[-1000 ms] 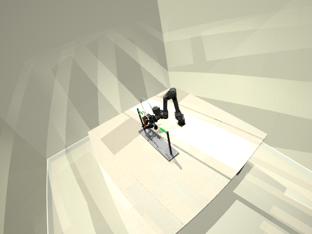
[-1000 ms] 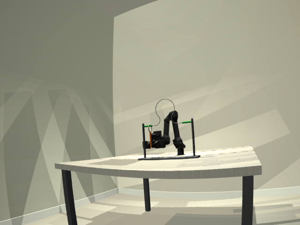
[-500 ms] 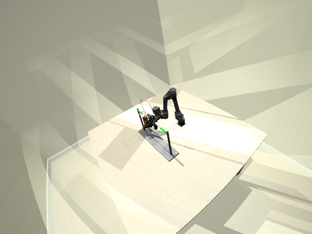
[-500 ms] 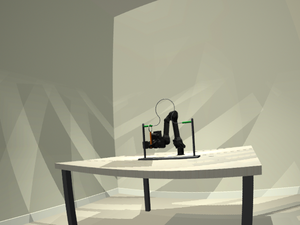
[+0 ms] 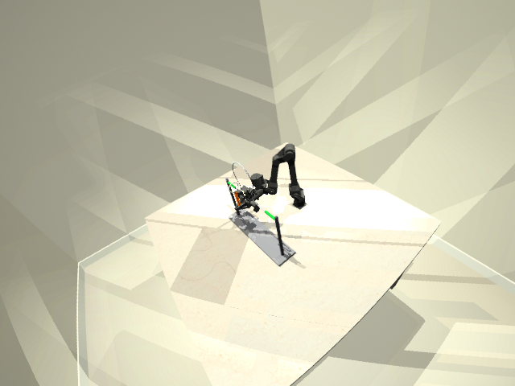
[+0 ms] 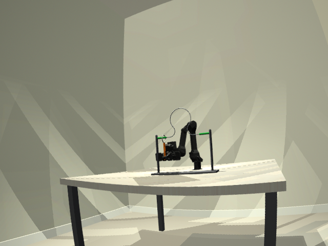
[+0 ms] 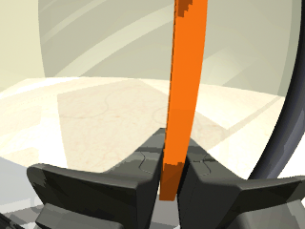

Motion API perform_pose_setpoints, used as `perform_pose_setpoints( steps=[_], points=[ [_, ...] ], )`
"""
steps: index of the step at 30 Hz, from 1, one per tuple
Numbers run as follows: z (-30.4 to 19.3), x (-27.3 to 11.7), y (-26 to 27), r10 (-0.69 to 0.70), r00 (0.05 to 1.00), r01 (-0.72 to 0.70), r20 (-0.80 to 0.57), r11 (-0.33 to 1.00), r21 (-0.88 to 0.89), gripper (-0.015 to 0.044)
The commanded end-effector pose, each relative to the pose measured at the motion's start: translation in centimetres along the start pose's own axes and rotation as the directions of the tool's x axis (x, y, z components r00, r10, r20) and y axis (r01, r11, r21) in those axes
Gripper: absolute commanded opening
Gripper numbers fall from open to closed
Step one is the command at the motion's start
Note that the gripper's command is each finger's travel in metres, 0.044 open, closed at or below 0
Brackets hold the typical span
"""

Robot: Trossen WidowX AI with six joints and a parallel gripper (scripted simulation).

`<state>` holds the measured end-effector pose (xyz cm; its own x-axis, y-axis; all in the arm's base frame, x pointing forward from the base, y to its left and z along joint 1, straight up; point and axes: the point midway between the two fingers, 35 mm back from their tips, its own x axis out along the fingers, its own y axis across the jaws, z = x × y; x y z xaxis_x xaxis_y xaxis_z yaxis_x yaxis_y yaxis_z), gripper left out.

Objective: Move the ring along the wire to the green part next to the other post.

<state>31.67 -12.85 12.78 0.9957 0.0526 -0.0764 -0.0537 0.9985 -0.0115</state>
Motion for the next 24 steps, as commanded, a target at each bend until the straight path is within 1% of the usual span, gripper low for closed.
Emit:
perform_pose_setpoints(
  steps=[1,24],
  points=[
    [0.7,-0.06,-0.13,0.0,1.0,0.0,0.005,1.0,-0.006,-0.015],
    [0.73,-0.05,0.51,0.0,1.0,0.0,0.004,1.0,-0.004,-0.015]
  ],
)
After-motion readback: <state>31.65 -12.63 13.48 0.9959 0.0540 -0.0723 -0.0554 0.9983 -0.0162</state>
